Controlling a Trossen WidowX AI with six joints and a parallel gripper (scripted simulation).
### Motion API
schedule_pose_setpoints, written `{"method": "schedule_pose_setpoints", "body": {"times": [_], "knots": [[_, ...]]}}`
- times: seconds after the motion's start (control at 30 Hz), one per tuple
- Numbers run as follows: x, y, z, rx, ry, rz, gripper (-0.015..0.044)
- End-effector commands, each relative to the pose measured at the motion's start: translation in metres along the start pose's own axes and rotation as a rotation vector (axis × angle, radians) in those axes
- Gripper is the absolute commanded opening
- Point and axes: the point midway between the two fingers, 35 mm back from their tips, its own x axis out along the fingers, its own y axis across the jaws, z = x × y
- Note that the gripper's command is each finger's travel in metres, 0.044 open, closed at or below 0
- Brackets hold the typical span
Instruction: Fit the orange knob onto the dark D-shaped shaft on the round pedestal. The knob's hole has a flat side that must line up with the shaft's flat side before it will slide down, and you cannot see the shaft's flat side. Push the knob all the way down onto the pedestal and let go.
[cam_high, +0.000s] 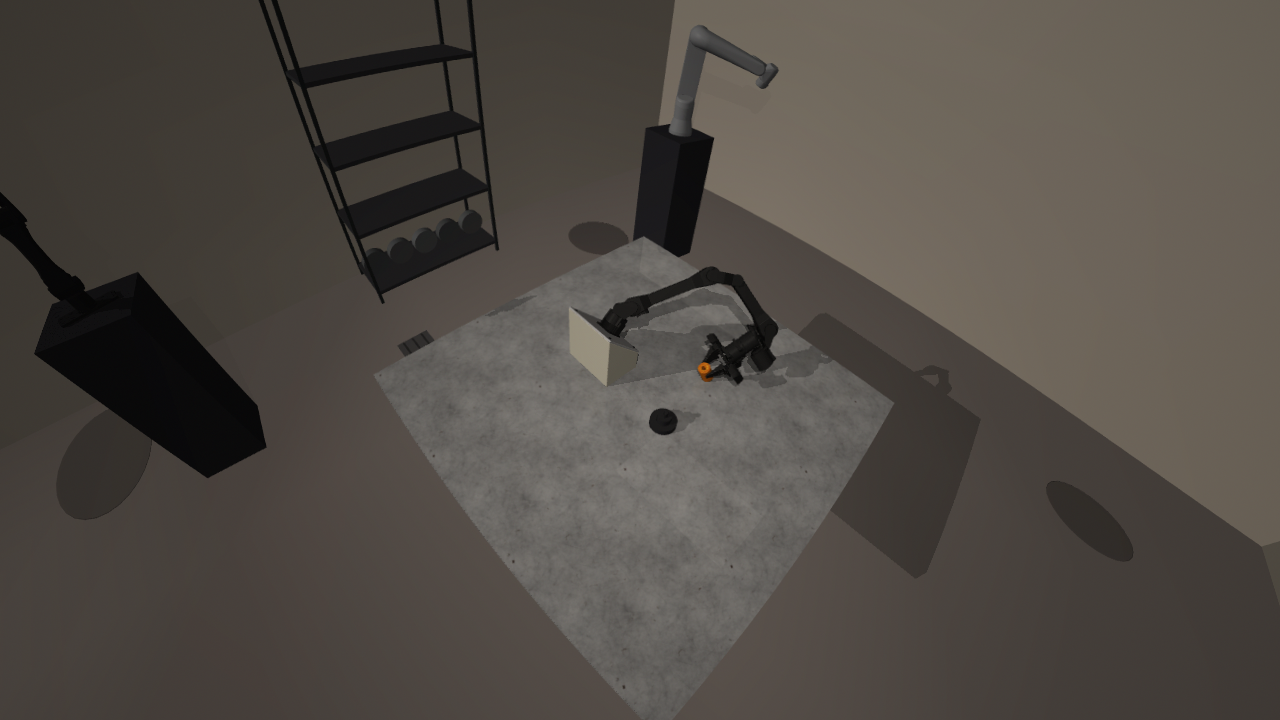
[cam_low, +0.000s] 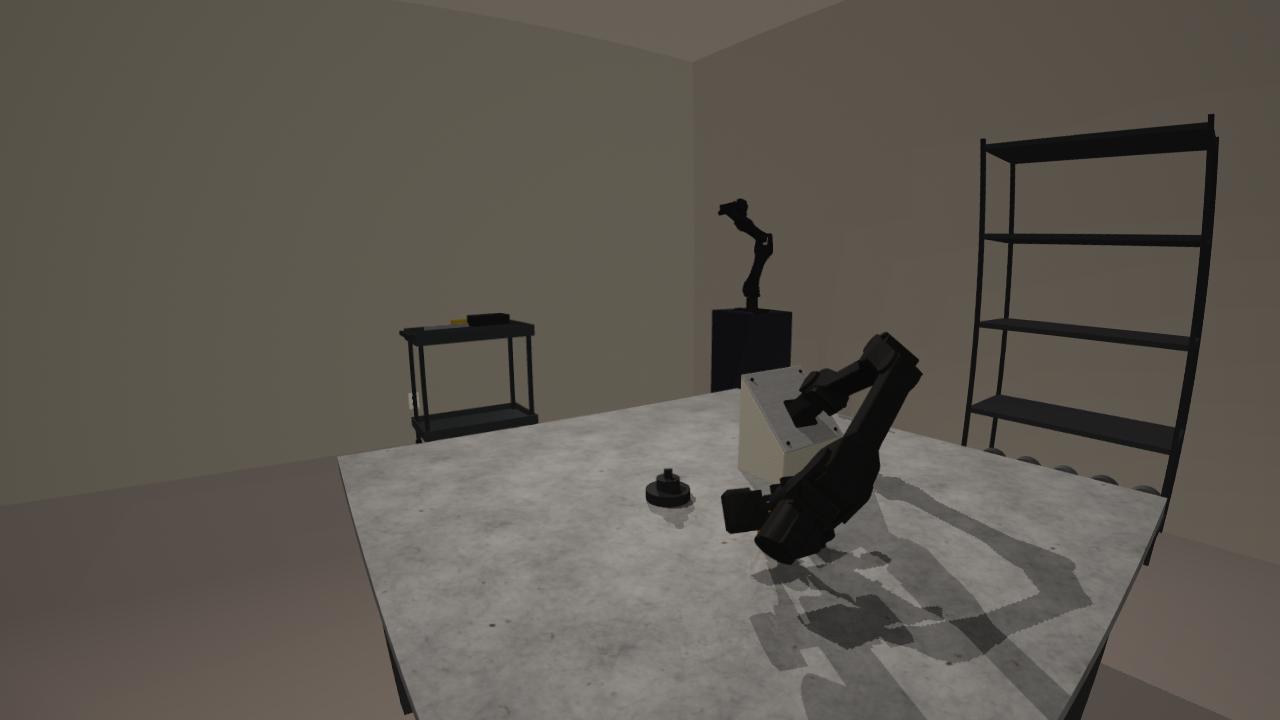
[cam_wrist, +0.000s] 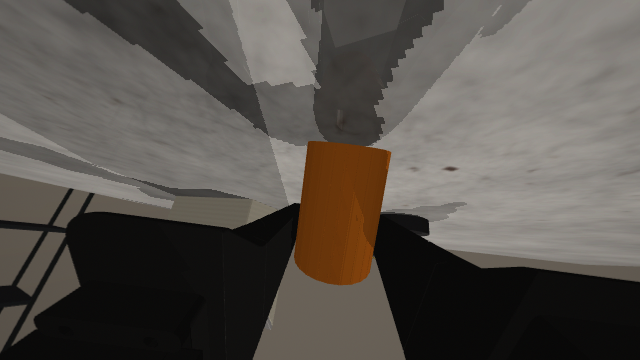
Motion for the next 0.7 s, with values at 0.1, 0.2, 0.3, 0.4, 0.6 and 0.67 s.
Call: {"method": "schedule_pose_setpoints", "body": {"times": [0.1, 0.2, 0.3, 0.4, 0.6, 0.67], "knots": [[-0.003, -0.0003, 0.0015, 0.004, -0.001, -0.008, 0.0179], [-0.0045, -0.0002, 0.0024, 0.004, -0.005, -0.012, 0.0179], [-0.0057, -0.0001, 0.0031, 0.004, -0.009, -0.015, 0.0179], [-0.0068, 0.0, 0.0039, 0.004, -0.012, -0.018, 0.0179], [-0.0053, 0.0001, 0.0035, 0.0, -0.009, -0.015, 0.0258], [-0.0053, 0.0001, 0.0035, 0.0, -0.009, -0.015, 0.026]]}}
